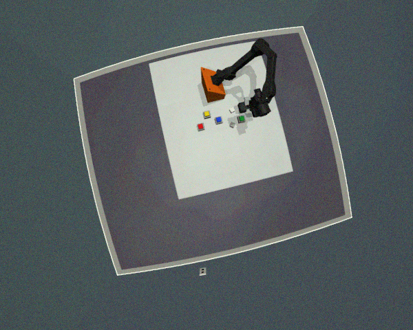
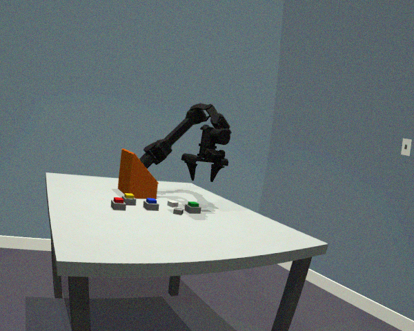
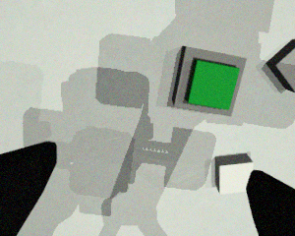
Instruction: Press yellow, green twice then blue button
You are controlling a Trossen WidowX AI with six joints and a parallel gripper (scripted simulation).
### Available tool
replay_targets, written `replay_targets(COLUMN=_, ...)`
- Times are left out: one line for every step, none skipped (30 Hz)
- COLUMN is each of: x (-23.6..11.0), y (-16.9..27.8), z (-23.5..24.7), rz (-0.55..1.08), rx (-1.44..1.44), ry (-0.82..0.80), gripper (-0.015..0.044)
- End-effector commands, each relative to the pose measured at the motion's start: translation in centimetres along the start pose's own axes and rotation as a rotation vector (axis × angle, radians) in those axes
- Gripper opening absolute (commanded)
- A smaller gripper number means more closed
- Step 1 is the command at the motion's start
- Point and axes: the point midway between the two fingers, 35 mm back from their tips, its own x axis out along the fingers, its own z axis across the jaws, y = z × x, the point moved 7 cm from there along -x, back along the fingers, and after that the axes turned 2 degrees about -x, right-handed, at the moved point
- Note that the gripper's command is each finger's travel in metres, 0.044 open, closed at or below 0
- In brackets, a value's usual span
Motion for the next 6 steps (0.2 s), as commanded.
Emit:
replay_targets(x=-0.55, y=0.86, z=1.92, rz=0.009, rx=0.025, ry=-0.015, gripper=0.0400)
replay_targets(x=-0.55, y=0.86, z=1.92, rz=0.009, rx=0.025, ry=-0.015, gripper=0.0400)
replay_targets(x=-0.55, y=0.86, z=1.92, rz=0.009, rx=0.025, ry=-0.015, gripper=0.0400)
replay_targets(x=-0.55, y=0.86, z=1.92, rz=0.009, rx=0.025, ry=-0.015, gripper=0.0400)
replay_targets(x=-0.55, y=0.86, z=1.92, rz=0.009, rx=0.025, ry=-0.015, gripper=0.0400)
replay_targets(x=-0.55, y=0.86, z=1.92, rz=0.009, rx=0.025, ry=-0.015, gripper=0.0400)
